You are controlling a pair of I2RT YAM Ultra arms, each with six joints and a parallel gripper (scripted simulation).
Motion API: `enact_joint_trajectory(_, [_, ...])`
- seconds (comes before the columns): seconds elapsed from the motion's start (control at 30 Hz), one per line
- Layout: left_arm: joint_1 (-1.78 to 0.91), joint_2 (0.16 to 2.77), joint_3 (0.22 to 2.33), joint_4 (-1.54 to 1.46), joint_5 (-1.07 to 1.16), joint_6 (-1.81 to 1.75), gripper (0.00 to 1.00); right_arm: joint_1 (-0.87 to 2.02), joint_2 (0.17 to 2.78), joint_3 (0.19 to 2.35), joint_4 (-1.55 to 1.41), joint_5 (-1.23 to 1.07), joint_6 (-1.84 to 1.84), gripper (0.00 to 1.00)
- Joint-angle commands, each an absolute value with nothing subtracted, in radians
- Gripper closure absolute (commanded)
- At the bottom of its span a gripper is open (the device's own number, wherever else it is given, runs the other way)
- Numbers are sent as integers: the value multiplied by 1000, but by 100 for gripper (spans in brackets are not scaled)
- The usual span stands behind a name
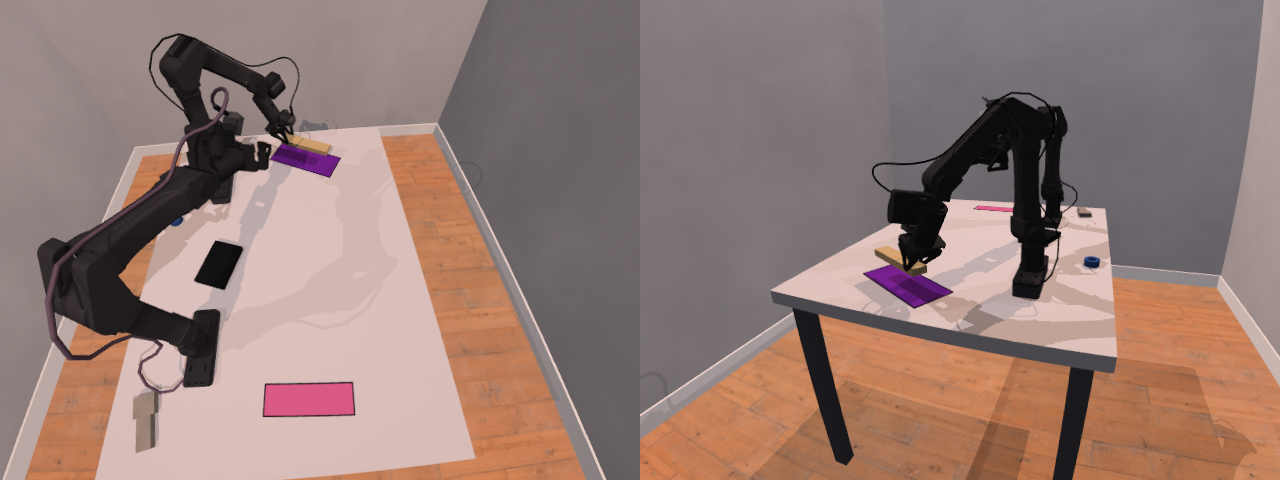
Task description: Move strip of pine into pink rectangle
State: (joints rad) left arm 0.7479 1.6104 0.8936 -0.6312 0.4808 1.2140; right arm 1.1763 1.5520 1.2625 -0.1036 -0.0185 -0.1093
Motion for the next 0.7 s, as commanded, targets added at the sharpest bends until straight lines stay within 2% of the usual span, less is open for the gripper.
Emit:
enact_joint_trajectory(0.0, [758, 1578, 933, -726, 506, 1220, 60, 1174, 1524, 1264, -77, -11, -103, 0])
enact_joint_trajectory(0.3, [759, 1580, 938, -735, 506, 1221, 60, 1141, 1422, 1204, -192, -27, -106, 0])
enact_joint_trajectory(0.67, [759, 1579, 938, -735, 506, 1221, 60, 1007, 982, 945, -418, -41, -115, 0])
